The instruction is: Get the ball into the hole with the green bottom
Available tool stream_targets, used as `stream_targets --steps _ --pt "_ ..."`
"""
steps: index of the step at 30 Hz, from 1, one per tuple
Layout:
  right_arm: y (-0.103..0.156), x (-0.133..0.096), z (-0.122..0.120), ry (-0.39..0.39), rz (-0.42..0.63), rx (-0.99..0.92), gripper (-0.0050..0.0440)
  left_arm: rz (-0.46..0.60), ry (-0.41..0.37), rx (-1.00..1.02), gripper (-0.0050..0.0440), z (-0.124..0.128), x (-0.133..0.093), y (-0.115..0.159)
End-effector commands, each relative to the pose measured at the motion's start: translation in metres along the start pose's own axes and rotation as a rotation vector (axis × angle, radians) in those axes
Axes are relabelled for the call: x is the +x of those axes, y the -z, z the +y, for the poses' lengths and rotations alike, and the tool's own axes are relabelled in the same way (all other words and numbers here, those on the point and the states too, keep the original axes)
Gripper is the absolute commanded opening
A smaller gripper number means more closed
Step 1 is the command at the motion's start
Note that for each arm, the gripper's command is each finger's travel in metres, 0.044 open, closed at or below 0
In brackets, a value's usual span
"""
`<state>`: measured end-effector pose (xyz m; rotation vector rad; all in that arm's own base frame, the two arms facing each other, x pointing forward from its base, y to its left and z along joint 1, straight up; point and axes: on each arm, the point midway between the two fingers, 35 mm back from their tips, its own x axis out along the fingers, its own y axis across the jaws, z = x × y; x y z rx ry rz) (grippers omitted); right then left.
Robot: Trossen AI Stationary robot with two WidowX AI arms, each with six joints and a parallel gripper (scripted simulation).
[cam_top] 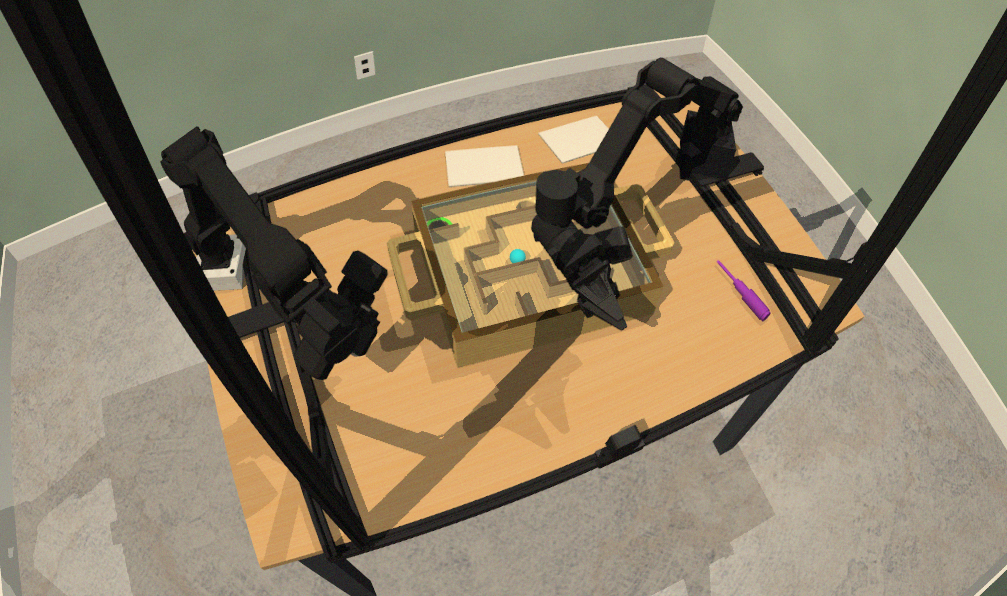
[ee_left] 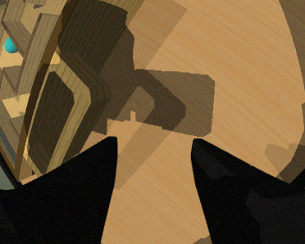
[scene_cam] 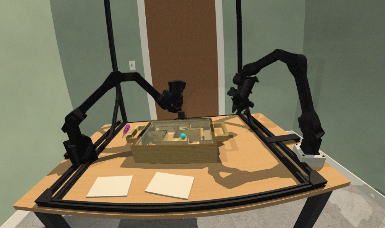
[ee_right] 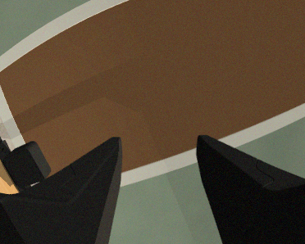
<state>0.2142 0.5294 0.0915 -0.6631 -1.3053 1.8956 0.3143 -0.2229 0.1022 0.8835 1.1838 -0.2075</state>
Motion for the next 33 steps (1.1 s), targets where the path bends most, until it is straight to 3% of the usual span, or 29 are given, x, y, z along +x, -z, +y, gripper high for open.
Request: stream_targets --steps 1,7,13,15,21,28,30,33 --pt "-0.001 0.000 -0.006 -0.002 0.071 0.091 0.0171 0.023 0.029 -0.137 0.0171 0.007 0.005 0.002" --pt "-0.003 -0.007 -0.002 -0.042 0.289 0.352 0.0171 0.098 0.086 -0.537 0.0171 0.028 0.018 0.010" --pt "-0.021 -0.030 0.024 -0.135 0.557 0.615 0.0171 0.203 0.129 -1.001 0.0171 0.051 0.031 0.021" --pt "-0.021 -0.030 0.024 -0.135 0.557 0.615 0.0171 0.203 0.129 -1.001 0.0171 0.051 0.031 0.021" --pt "-0.062 -0.071 0.067 -0.295 0.852 0.847 0.0171 0.335 0.145 -1.489 0.0171 0.075 0.043 0.033" --pt "-0.129 -0.129 0.113 -0.520 1.155 1.014 0.0171 0.493 0.128 -1.980 0.0171 0.098 0.053 0.048" --pt "-0.148 -0.145 0.123 -0.582 1.227 1.041 0.0171 0.535 0.118 -2.097 0.0171 0.104 0.055 0.051" --pt "-0.157 -0.152 0.127 -0.611 1.259 1.051 0.0171 0.555 0.113 -2.150 0.0171 0.107 0.056 0.053"
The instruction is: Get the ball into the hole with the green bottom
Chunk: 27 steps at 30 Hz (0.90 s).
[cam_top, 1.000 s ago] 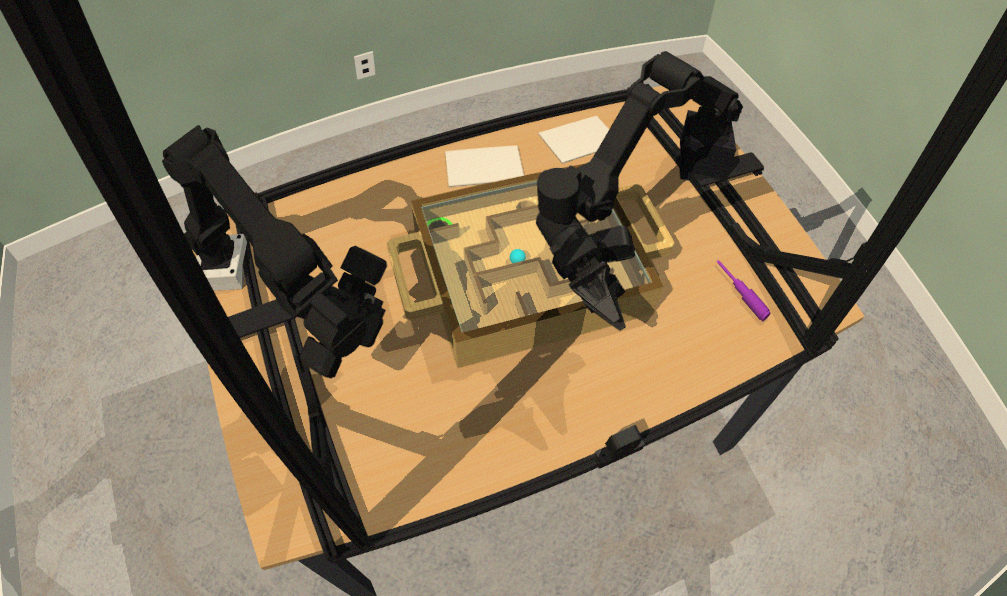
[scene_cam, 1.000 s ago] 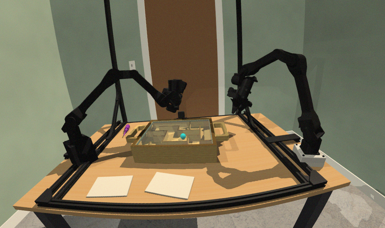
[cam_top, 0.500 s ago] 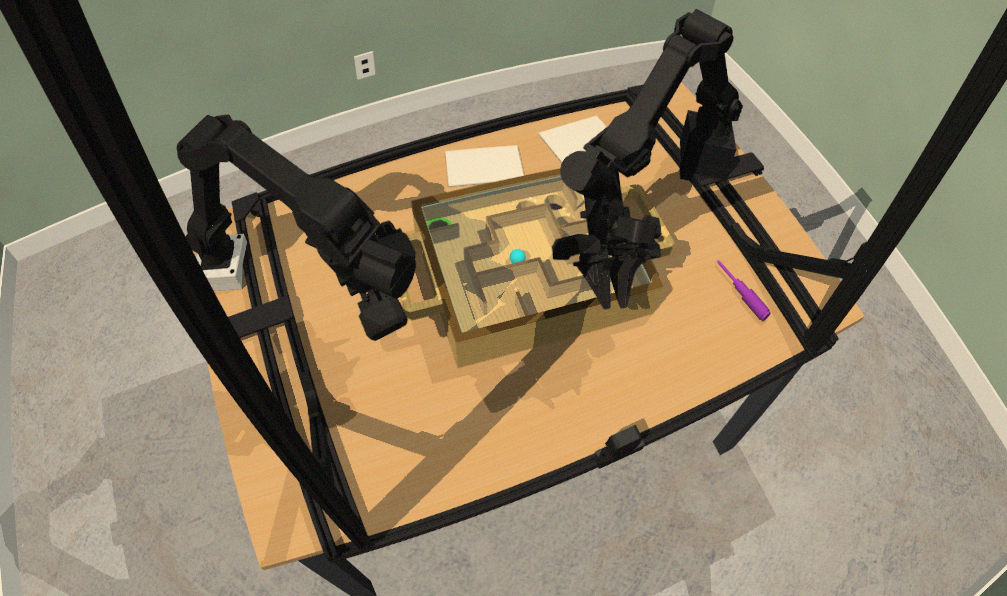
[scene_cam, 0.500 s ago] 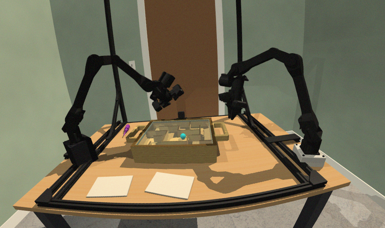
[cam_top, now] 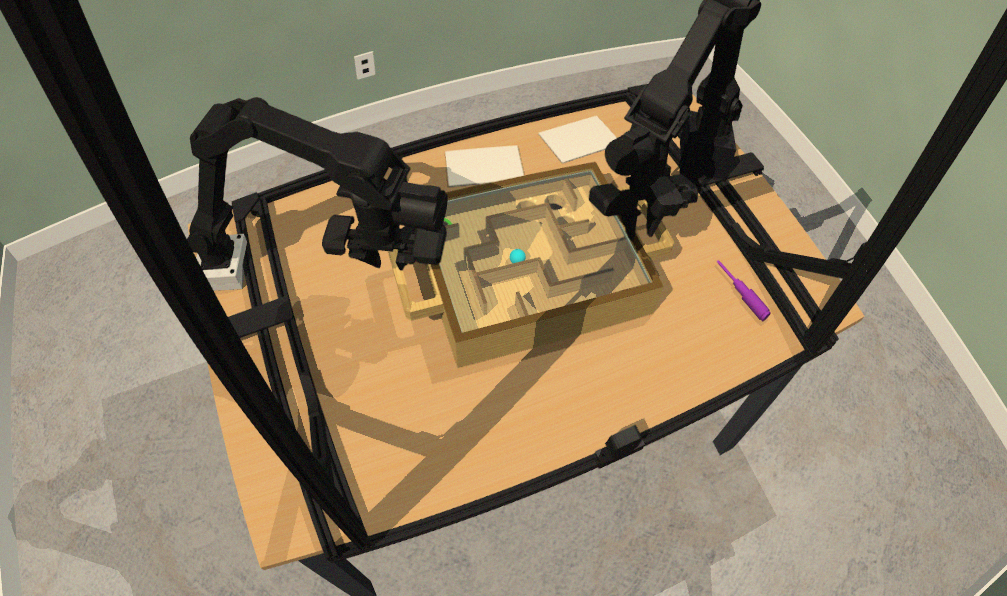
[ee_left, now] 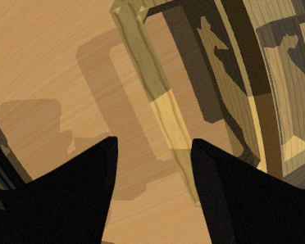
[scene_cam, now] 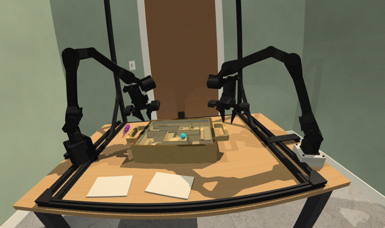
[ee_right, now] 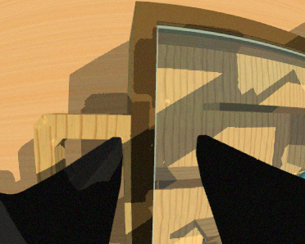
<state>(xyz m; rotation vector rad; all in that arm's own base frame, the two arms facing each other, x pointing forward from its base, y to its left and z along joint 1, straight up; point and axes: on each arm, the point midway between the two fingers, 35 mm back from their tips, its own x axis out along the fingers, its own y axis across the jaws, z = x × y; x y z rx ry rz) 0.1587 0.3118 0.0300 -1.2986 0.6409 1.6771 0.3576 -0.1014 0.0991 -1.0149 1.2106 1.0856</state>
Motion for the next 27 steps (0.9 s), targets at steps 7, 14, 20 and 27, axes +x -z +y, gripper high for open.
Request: stream_targets --steps 7,14,20,27 --pt "0.054 -0.024 0.056 -0.090 0.265 0.051 0.0171 0.070 -0.029 -0.356 0.0171 -0.002 -0.002 -0.018" --pt "0.066 -0.031 0.068 -0.110 0.325 0.057 0.0171 0.085 -0.038 -0.437 0.0171 -0.001 -0.002 -0.022" --pt "0.067 -0.030 0.069 -0.110 0.326 0.057 0.0171 0.085 -0.039 -0.439 0.0171 -0.001 -0.001 -0.022" --pt "0.071 -0.019 0.069 -0.110 0.326 0.057 0.0171 0.085 -0.039 -0.439 0.0171 -0.001 0.013 -0.021"
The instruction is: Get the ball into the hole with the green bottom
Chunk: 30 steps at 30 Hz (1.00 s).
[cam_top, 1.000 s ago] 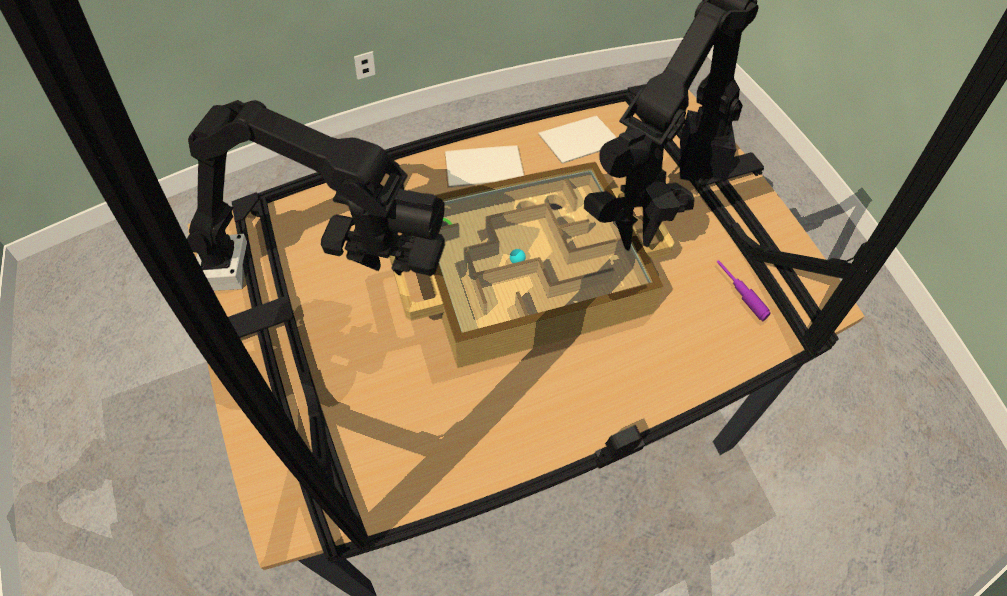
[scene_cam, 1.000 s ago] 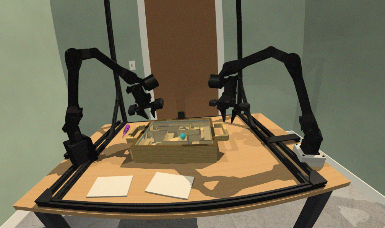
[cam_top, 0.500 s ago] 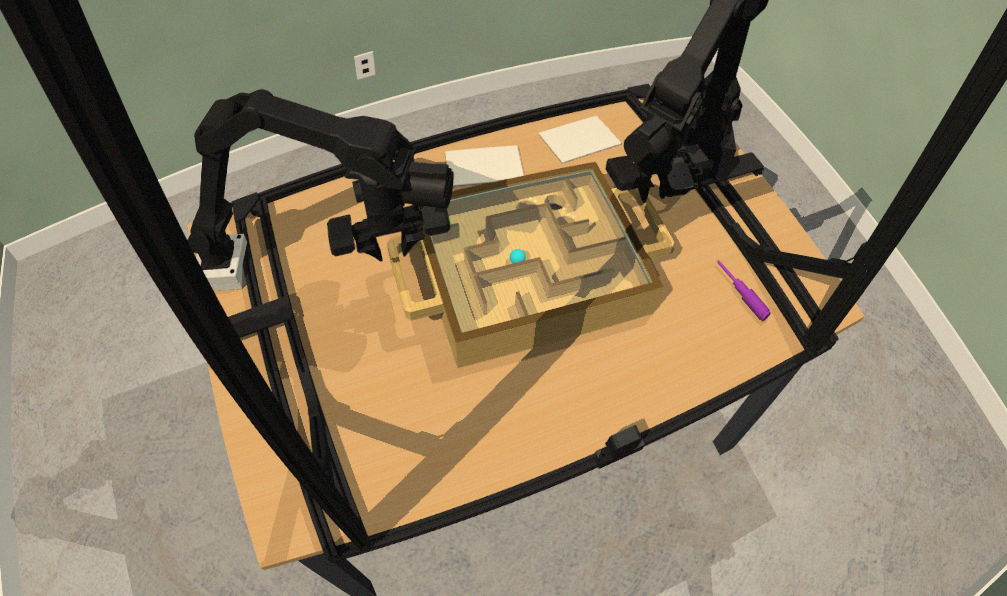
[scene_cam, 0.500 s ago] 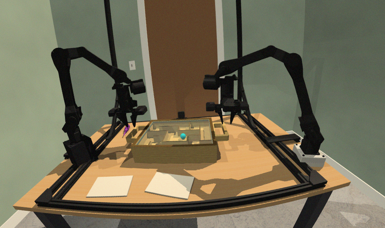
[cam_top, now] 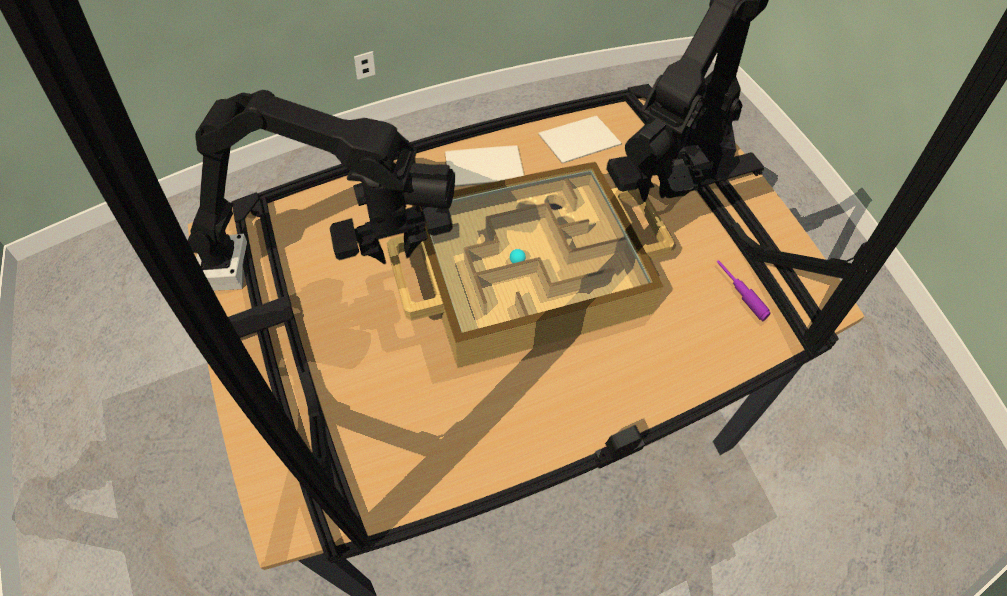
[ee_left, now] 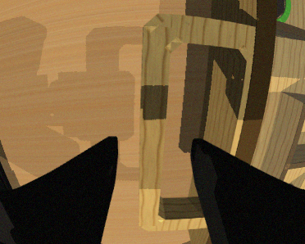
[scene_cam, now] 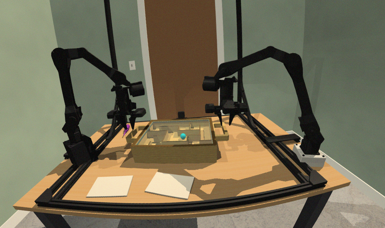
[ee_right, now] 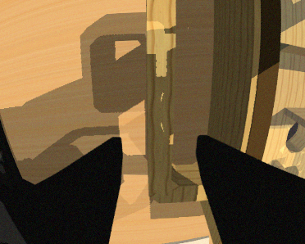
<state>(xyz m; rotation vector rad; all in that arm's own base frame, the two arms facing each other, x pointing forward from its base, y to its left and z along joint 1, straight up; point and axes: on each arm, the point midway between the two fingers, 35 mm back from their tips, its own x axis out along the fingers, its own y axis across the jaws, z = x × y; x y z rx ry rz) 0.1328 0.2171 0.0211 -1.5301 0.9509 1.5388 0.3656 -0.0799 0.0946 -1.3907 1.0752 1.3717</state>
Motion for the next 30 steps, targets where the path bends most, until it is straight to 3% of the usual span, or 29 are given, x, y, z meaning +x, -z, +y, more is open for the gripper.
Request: stream_targets --steps 1,30 --pt "0.0015 0.0041 0.0010 -0.003 0.008 0.004 0.0171 -0.002 -0.015 -0.004 0.0171 0.0024 0.0062 -0.0003" --pt "0.0011 0.0115 0.0003 -0.003 0.008 0.004 0.0171 -0.002 -0.015 -0.004 0.0171 0.0019 0.0135 -0.0001"
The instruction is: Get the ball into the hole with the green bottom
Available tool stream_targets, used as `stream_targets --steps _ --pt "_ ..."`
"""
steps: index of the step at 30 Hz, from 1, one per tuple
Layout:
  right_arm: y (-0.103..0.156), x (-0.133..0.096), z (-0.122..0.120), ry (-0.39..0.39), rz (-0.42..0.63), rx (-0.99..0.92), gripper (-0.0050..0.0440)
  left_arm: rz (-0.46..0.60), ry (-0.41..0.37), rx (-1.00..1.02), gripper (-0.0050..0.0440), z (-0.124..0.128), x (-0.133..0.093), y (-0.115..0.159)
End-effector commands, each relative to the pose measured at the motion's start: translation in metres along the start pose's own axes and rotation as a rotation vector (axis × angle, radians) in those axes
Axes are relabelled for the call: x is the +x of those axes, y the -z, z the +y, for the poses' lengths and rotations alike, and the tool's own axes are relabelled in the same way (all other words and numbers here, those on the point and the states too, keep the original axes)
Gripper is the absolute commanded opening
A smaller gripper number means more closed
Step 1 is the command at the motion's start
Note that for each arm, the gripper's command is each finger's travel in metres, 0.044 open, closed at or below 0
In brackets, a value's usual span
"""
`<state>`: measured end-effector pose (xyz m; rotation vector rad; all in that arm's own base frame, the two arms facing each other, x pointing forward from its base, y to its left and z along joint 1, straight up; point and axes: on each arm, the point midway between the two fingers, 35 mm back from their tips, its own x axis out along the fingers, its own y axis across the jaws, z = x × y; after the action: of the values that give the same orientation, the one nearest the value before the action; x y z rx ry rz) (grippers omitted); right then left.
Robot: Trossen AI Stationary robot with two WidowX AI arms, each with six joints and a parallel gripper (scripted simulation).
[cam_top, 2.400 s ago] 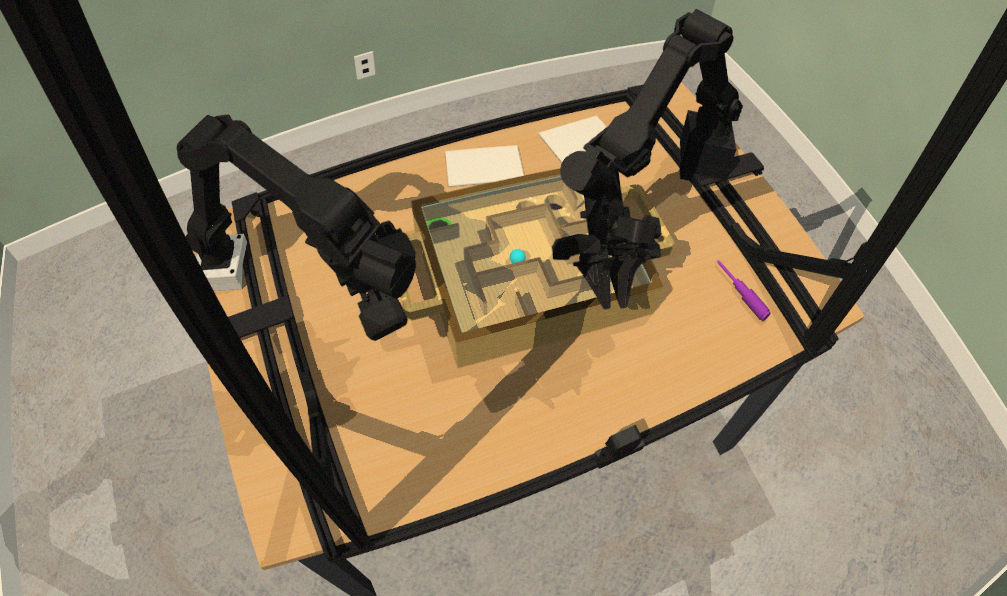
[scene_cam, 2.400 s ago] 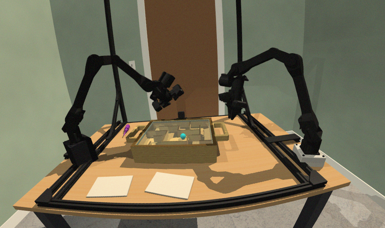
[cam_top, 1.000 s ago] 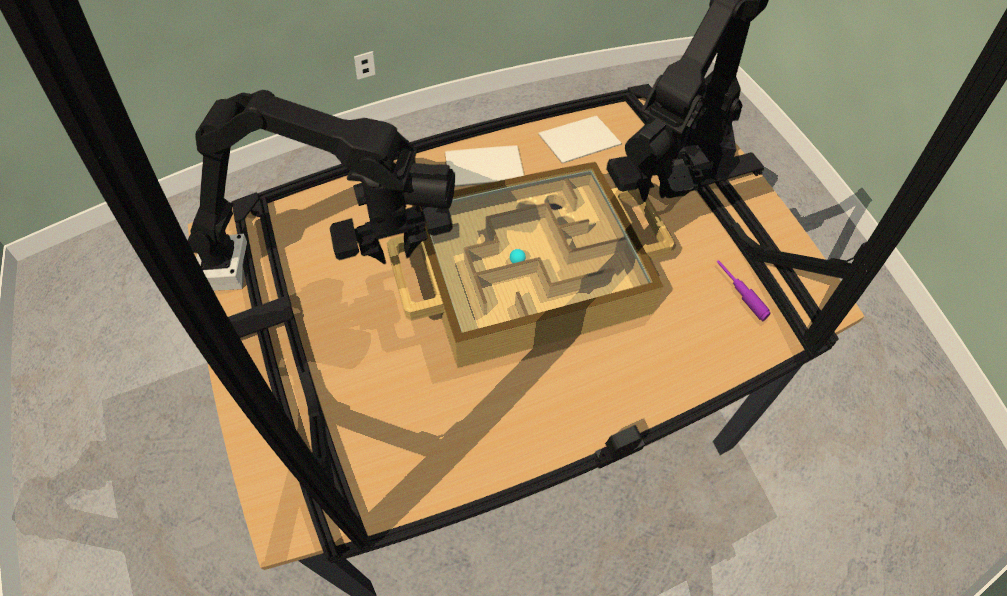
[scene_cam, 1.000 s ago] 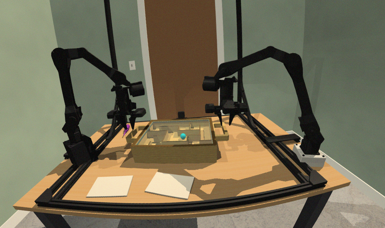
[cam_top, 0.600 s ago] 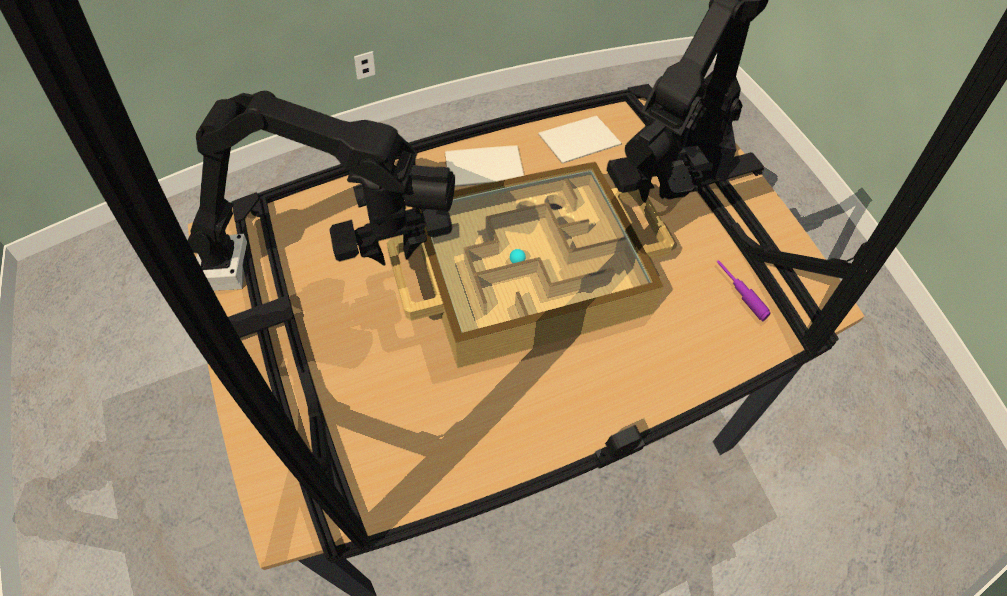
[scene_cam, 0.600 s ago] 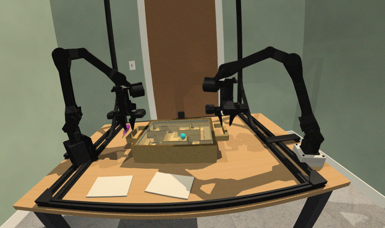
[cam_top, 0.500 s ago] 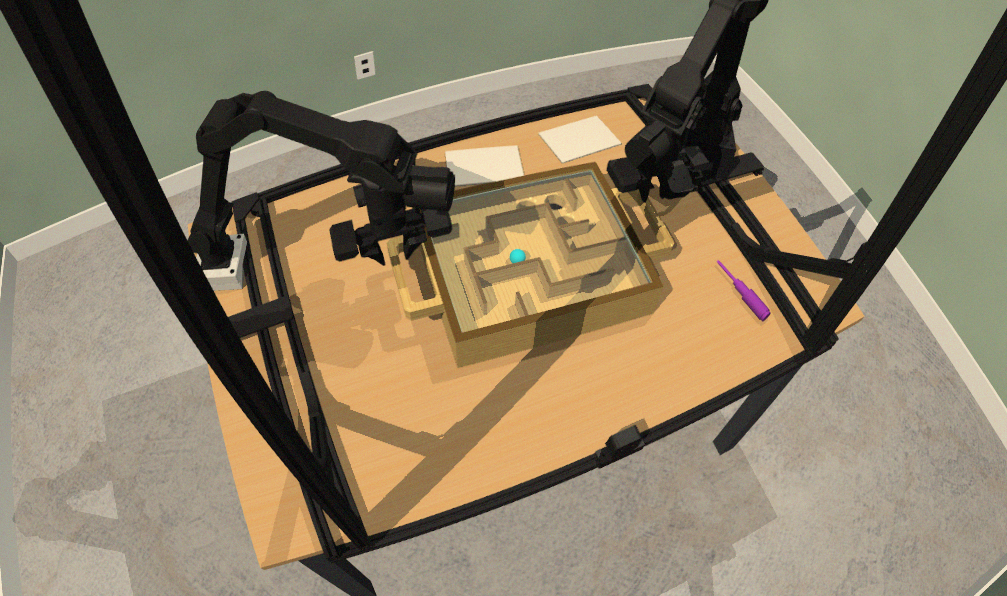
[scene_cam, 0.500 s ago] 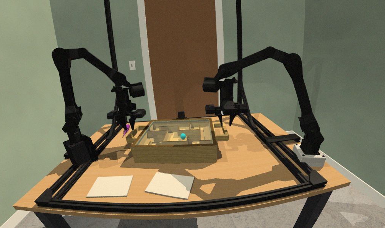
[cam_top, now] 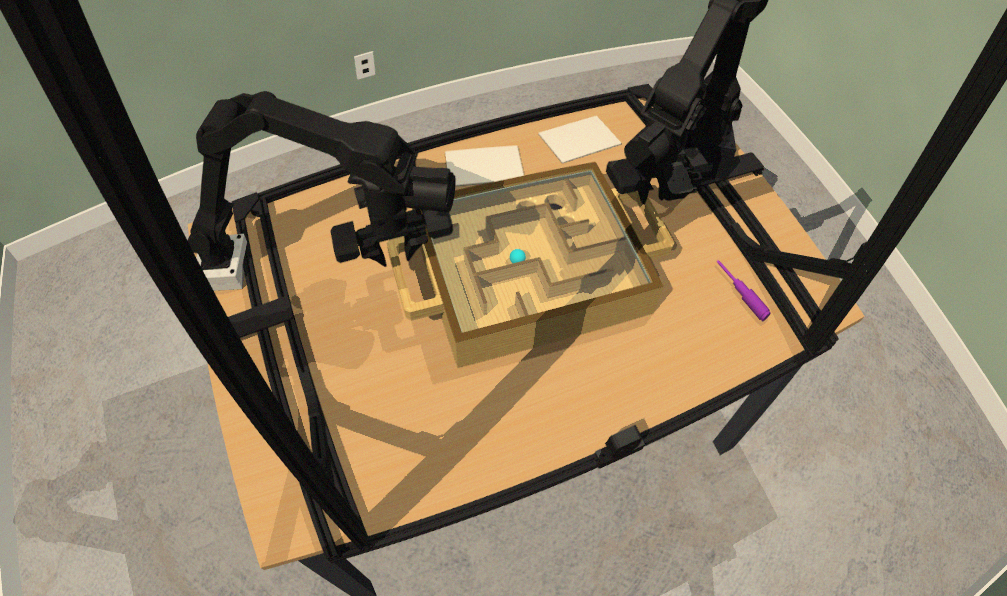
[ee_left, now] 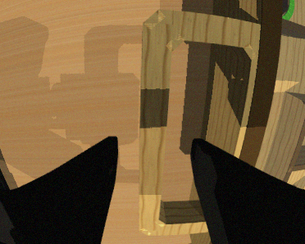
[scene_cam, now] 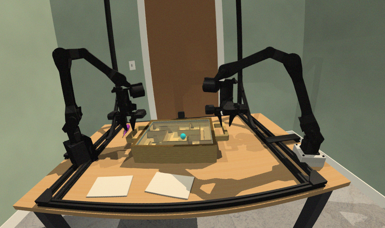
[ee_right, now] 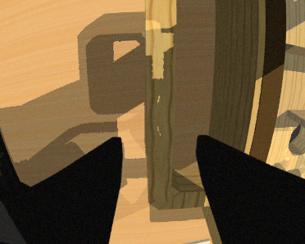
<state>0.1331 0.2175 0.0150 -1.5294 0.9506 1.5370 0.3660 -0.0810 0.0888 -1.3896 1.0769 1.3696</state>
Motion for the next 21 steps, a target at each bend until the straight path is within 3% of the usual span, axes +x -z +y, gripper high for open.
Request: stream_targets --steps 1,21 --pt "0.001 0.007 0.001 -0.004 0.008 0.002 0.0171 -0.003 -0.015 -0.007 0.0171 0.002 0.009 -0.001" --pt "0.001 0.037 0.000 -0.004 0.008 0.002 0.0171 -0.003 -0.015 -0.007 0.0171 0.002 0.039 -0.001"
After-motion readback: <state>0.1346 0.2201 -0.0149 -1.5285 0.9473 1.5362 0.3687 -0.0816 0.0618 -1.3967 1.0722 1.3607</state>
